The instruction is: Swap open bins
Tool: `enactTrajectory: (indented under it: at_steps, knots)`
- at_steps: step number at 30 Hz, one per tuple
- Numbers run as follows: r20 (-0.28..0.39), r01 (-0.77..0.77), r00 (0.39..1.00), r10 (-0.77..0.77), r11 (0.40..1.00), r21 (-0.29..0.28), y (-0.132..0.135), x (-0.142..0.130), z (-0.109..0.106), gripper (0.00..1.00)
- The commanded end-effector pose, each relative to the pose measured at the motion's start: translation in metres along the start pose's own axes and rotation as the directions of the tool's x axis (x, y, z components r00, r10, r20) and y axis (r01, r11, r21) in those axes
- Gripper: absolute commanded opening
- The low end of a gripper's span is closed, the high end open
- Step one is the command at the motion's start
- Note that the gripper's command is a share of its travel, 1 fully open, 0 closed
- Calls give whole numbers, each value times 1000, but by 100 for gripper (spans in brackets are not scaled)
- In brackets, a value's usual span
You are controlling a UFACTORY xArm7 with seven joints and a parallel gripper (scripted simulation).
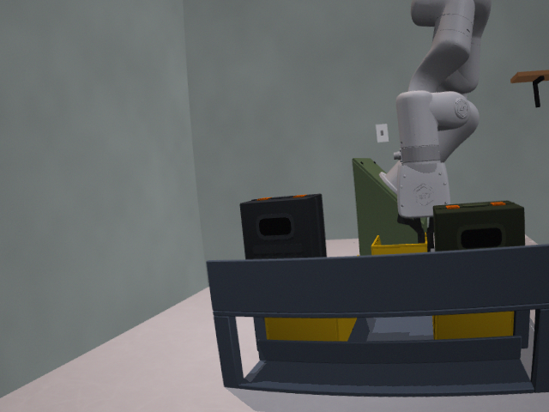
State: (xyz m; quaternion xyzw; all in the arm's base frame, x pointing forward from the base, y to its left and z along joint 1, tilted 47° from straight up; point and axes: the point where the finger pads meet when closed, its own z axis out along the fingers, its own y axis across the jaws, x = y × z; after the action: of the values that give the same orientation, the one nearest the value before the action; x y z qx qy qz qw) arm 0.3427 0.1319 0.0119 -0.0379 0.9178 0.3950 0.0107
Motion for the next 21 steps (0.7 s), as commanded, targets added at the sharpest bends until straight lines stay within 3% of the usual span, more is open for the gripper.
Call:
enactTrajectory:
  at_steps: [1, 14, 21]
  knots:
    - [-2, 2, 1000, -2, 1000, -7, -11, -5, 4, 0]
    - [-2, 2, 1000, -2, 1000, -7, -12, -6, 4, 0]
    - [-2, 2, 1000, -2, 1000, -7, -12, -32, 4, 0]
